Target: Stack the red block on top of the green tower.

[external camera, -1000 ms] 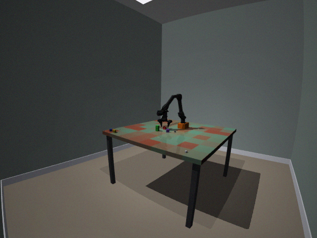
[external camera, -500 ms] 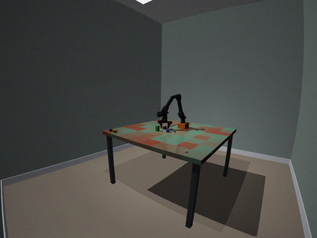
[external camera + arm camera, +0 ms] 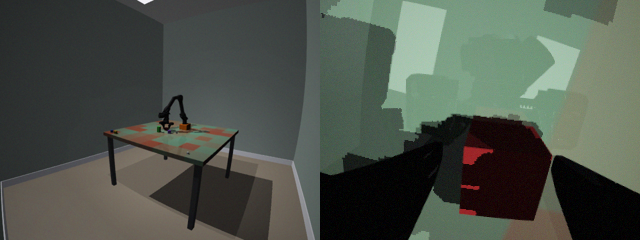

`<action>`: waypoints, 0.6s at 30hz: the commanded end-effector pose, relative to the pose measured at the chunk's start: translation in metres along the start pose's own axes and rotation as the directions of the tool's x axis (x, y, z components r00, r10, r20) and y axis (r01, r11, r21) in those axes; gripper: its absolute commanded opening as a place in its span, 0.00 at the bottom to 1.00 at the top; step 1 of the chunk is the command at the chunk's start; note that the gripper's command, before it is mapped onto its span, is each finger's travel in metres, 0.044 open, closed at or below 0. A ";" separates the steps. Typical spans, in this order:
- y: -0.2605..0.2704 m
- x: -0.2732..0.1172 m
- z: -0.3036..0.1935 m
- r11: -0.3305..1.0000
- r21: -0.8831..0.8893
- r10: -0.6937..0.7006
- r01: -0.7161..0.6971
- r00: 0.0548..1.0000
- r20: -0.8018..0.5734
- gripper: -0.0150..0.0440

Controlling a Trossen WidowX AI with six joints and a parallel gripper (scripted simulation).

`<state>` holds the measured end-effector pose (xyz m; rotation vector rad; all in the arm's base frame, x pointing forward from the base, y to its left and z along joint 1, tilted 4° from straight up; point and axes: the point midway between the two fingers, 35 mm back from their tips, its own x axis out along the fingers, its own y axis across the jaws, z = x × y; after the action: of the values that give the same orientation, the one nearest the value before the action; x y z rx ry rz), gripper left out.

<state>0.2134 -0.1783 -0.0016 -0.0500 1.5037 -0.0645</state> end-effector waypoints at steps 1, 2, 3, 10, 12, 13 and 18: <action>-0.001 0.000 0.000 1.000 -0.005 -0.004 0.004 1.000 -0.002 0.60; -0.001 0.000 0.000 1.000 -0.005 -0.004 0.004 1.000 -0.002 0.56; -0.001 0.000 0.000 1.000 -0.005 -0.004 0.004 1.000 -0.002 0.51; -0.001 0.000 0.000 1.000 -0.005 -0.004 0.004 1.000 -0.002 0.43; -0.001 -0.001 0.000 1.000 -0.005 -0.004 0.004 1.000 -0.002 0.38; -0.001 -0.003 0.000 1.000 -0.005 -0.004 0.004 1.000 -0.002 0.33; 0.000 -0.023 0.001 1.000 -0.005 -0.004 0.004 1.000 -0.002 0.25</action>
<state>0.2107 -0.1754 0.0060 -0.0434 1.5152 -0.0553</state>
